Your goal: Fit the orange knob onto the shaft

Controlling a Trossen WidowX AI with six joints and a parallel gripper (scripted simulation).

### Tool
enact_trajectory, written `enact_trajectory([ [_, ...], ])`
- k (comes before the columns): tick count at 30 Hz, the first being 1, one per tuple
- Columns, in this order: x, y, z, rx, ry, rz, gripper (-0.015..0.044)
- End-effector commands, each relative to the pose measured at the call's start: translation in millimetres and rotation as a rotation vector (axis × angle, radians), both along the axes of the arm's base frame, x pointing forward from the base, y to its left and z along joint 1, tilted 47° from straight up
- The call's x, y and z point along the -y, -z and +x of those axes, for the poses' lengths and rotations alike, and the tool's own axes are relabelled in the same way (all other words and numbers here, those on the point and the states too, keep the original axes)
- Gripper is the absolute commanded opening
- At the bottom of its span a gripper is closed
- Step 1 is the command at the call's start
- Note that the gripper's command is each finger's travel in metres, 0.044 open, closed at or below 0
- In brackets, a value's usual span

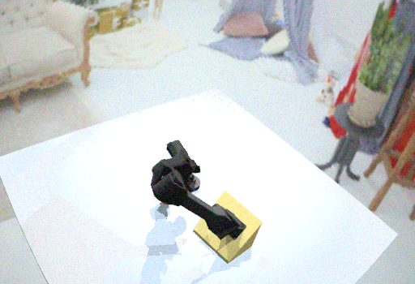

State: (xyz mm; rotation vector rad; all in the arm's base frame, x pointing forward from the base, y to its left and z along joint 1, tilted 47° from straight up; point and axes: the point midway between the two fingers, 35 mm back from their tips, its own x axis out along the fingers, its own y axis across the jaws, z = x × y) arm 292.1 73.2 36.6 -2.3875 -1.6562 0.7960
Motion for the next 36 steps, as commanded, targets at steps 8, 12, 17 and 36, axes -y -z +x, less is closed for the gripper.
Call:
enact_trajectory([
  [8,5.2,8.3,-8.3,0.067,0.075,0.164,0.0179],
  [12,6.4,11.0,-9.8,0.086,0.095,0.204,0.0179],
  [17,7.2,12.9,-11.4,0.101,0.110,0.237,0.0179],
  [36,10.3,18.1,-16.2,0.046,0.148,0.313,0.0179],
])
